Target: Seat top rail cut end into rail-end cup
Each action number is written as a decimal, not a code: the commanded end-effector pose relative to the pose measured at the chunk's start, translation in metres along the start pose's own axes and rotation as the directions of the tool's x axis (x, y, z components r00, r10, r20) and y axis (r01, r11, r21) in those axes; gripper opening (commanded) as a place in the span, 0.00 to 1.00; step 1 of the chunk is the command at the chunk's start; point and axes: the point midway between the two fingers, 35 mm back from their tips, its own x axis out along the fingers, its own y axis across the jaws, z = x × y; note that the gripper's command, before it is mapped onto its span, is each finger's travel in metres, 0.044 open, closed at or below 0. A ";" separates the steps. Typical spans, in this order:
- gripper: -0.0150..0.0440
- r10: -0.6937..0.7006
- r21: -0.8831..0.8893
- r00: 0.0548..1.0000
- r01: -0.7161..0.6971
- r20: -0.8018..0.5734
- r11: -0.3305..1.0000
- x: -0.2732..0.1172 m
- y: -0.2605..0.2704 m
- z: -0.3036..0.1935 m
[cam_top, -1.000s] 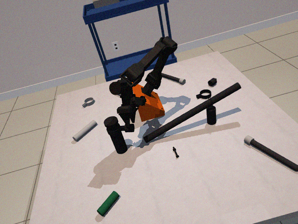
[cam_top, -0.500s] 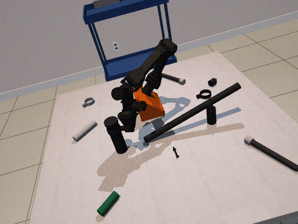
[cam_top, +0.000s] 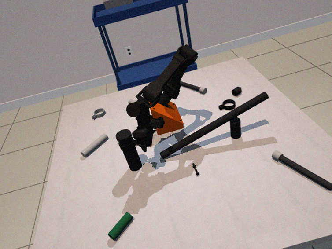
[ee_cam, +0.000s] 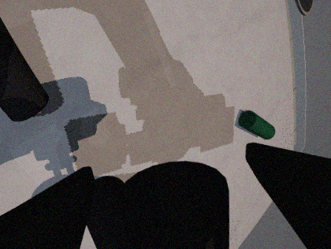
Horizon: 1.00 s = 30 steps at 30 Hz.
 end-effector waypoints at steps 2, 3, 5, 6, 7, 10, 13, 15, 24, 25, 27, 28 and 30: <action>0.82 0.002 0.005 1.000 -0.002 -0.003 1.000 0.002 0.002 -0.001; 0.78 0.002 0.005 1.000 -0.002 -0.003 1.000 0.002 0.002 -0.001; 0.69 0.002 0.005 1.000 -0.002 -0.003 1.000 0.002 0.002 -0.001; 0.64 0.002 0.005 1.000 -0.002 -0.003 1.000 0.002 0.002 -0.001; 0.60 0.002 0.005 1.000 -0.002 -0.003 1.000 0.002 0.002 -0.001; 0.47 0.002 0.005 1.000 -0.002 -0.003 1.000 0.002 0.002 -0.001; 0.43 0.002 0.005 1.000 -0.002 -0.003 1.000 0.002 0.002 -0.001; 0.34 0.003 -0.002 1.000 -0.003 0.002 1.000 0.001 0.002 -0.001; 0.25 0.004 -0.067 0.999 -0.002 0.039 0.998 -0.002 0.008 -0.001; 0.25 0.004 -0.075 0.999 -0.001 0.043 0.997 -0.003 0.009 -0.001; 0.25 0.005 -0.081 0.999 -0.001 0.046 0.997 -0.003 0.010 -0.001; 0.25 0.005 -0.085 0.999 -0.001 0.049 0.996 -0.003 0.010 -0.001; 0.25 0.006 -0.099 0.998 0.000 0.057 0.995 -0.004 0.011 -0.002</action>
